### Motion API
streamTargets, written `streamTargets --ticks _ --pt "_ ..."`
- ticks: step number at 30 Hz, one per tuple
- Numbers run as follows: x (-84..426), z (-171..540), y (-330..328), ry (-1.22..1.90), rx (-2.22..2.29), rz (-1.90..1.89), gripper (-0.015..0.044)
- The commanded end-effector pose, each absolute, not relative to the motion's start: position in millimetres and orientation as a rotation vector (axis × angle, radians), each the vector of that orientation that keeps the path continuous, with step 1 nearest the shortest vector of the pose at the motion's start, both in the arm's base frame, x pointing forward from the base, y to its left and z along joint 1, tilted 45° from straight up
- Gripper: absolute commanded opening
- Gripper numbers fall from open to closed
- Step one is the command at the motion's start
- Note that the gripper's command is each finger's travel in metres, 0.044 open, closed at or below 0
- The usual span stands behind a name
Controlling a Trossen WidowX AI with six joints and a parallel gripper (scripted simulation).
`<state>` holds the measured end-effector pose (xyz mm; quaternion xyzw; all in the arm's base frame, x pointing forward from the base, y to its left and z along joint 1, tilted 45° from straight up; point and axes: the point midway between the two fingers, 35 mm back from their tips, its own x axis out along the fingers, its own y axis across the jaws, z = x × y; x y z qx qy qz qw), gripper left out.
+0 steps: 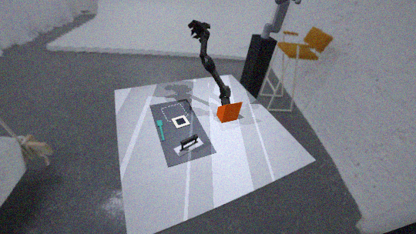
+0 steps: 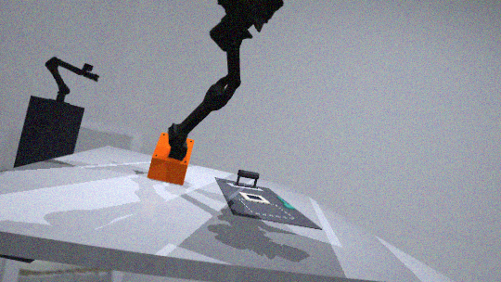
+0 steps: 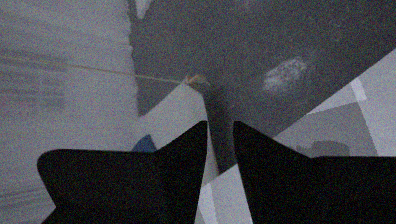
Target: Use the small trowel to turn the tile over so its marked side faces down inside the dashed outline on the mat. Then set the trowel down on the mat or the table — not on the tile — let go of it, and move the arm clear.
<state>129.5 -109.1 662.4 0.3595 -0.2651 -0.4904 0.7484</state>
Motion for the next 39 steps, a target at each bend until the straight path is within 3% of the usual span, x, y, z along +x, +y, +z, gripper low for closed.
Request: streamTargets --ticks 1,17,21,39 --pt "129.5 662.4 -109.1 -0.58 0.786 -1.072 0.0" --pt "129.5 662.4 -109.1 -0.58 0.786 -1.072 0.0" --pt "129.5 662.4 -109.1 -0.58 0.786 -1.072 0.01" --pt "129.5 662.4 -109.1 -0.58 0.786 -1.072 0.01"
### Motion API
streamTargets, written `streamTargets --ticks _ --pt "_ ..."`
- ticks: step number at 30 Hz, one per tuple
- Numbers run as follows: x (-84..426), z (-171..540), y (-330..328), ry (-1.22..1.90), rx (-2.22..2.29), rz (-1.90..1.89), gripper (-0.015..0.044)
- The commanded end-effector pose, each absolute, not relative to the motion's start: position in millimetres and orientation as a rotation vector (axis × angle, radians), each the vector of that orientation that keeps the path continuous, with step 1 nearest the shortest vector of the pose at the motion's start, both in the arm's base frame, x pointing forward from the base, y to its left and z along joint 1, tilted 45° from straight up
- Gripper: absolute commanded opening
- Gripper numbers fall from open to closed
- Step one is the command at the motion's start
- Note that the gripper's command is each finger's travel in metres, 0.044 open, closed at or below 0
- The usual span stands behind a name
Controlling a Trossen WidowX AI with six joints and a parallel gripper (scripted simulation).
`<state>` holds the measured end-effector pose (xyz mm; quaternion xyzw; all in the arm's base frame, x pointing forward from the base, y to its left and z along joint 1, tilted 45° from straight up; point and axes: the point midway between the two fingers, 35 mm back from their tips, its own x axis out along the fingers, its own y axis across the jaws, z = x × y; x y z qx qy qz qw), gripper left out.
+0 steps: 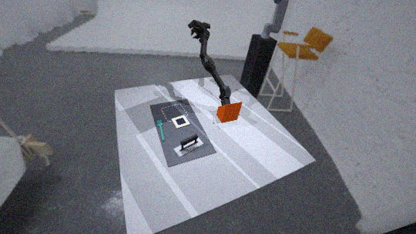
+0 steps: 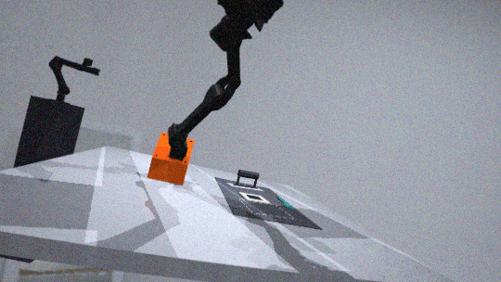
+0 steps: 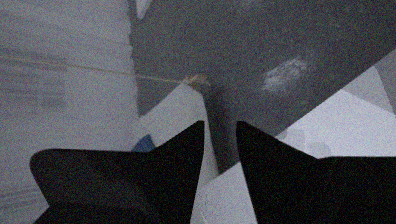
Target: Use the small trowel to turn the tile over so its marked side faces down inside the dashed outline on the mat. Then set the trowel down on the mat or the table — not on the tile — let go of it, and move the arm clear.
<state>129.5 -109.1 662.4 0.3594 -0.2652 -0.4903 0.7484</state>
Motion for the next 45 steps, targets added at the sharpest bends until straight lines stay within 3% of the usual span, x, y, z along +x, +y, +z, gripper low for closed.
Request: streamTargets --ticks 1,3,7,23,34,45 --pt "130 662 -109 -0.58 0.786 -1.072 0.01" --pt "130 662 -109 -0.58 0.786 -1.072 0.01" --pt "130 662 -109 -0.58 0.786 -1.072 0.0" --pt "130 662 -109 -0.58 0.786 -1.072 0.0" --pt "117 671 -109 -0.598 0.802 -0.989 0.027" --pt "96 688 -113 -0.596 0.751 -0.831 0.027"
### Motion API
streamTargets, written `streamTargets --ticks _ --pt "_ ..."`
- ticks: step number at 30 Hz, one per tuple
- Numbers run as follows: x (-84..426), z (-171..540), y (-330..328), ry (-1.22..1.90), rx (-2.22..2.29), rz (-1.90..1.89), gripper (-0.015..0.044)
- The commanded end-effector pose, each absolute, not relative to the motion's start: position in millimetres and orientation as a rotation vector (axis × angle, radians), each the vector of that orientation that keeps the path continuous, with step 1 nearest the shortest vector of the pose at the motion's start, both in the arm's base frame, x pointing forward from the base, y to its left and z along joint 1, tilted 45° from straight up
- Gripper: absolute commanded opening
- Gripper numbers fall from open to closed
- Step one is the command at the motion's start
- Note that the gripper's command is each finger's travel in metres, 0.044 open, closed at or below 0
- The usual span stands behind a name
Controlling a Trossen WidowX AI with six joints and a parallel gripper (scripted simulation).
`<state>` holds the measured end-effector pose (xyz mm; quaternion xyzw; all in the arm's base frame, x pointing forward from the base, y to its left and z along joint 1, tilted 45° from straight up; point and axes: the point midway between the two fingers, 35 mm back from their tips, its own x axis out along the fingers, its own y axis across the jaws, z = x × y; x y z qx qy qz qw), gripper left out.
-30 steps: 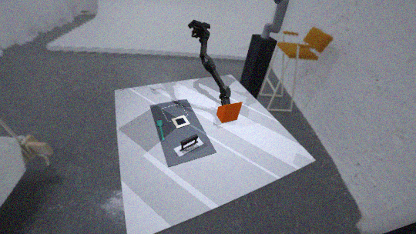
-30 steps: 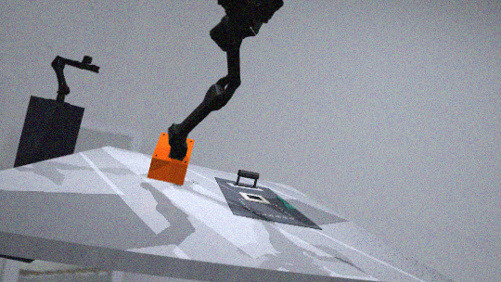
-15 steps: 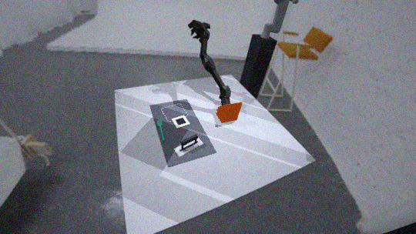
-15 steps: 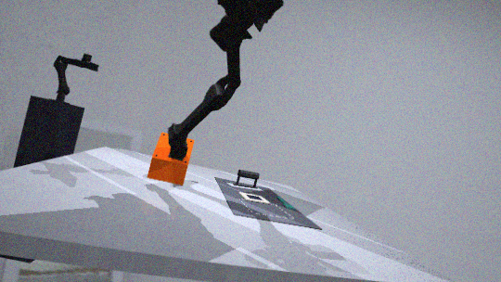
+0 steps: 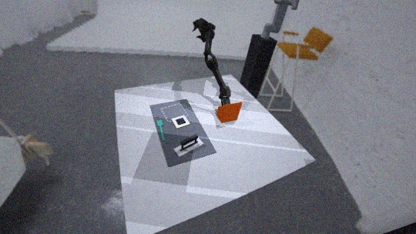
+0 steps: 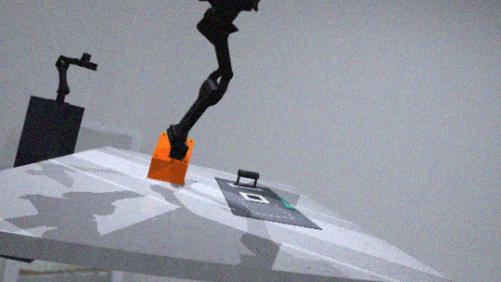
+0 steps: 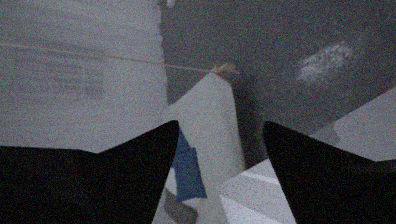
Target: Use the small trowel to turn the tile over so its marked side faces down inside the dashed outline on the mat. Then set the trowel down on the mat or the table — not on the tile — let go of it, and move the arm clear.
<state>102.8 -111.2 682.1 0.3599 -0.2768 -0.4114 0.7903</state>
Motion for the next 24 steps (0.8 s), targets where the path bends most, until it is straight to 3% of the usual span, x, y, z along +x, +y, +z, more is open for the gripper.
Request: streamTargets --ticks 1,24 --pt "93 689 -115 -0.602 0.756 -0.814 0.027" --pt "64 701 -161 -0.651 0.844 -0.524 0.027"
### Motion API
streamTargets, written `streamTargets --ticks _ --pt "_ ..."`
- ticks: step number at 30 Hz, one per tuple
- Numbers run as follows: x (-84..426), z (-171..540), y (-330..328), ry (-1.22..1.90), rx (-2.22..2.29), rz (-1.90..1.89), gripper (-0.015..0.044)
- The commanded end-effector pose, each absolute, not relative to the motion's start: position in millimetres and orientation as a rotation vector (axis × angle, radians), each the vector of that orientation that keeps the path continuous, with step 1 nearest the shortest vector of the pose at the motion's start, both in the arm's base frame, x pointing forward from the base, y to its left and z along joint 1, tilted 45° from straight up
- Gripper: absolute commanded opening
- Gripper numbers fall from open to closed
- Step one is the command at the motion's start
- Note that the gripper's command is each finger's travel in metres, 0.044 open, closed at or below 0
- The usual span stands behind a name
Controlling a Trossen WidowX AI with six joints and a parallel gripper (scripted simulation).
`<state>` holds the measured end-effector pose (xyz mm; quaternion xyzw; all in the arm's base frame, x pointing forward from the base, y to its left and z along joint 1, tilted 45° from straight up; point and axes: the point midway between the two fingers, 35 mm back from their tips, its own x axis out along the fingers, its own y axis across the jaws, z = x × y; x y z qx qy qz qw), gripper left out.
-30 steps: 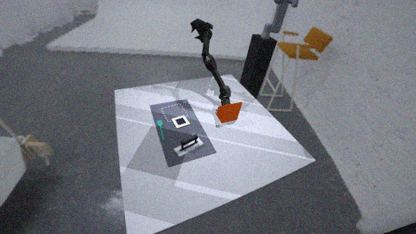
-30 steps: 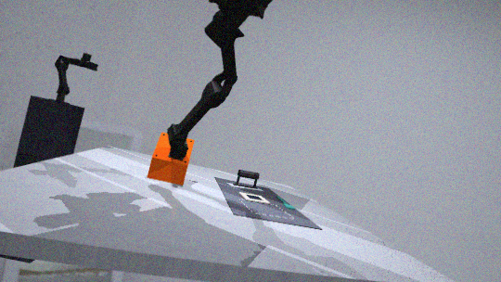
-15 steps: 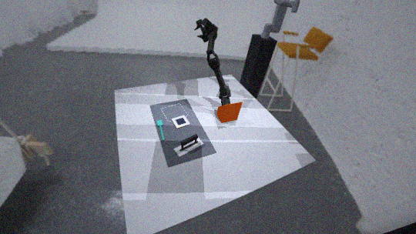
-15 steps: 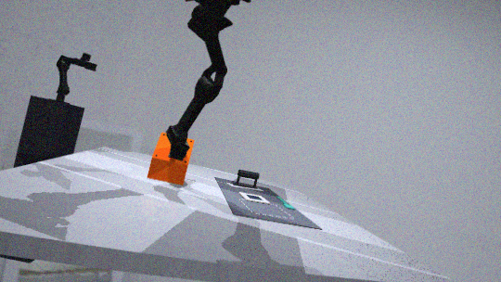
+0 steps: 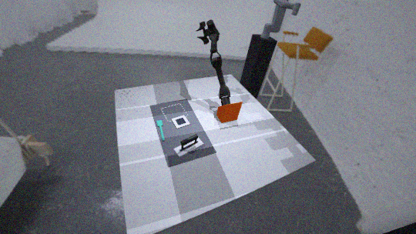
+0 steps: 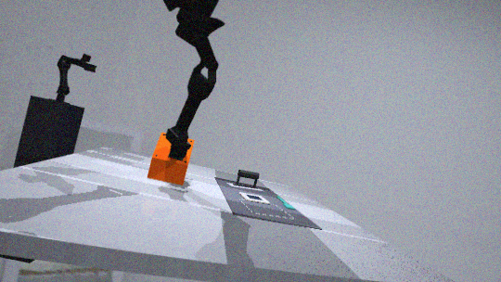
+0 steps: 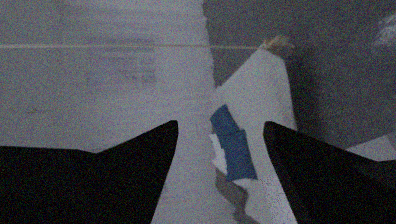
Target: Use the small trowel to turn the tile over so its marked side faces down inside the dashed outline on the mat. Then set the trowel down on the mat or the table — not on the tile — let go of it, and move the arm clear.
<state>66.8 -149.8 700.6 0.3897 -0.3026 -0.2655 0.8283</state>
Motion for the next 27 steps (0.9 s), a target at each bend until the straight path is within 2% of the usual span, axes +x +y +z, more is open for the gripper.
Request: streamTargets --ticks 1,15,27 --pt "63 701 -164 -0.654 0.851 -0.514 0.027" --pt "70 700 -198 -0.704 0.928 -0.385 0.027" --pt "85 682 -257 -0.711 1.046 -0.333 0.027"
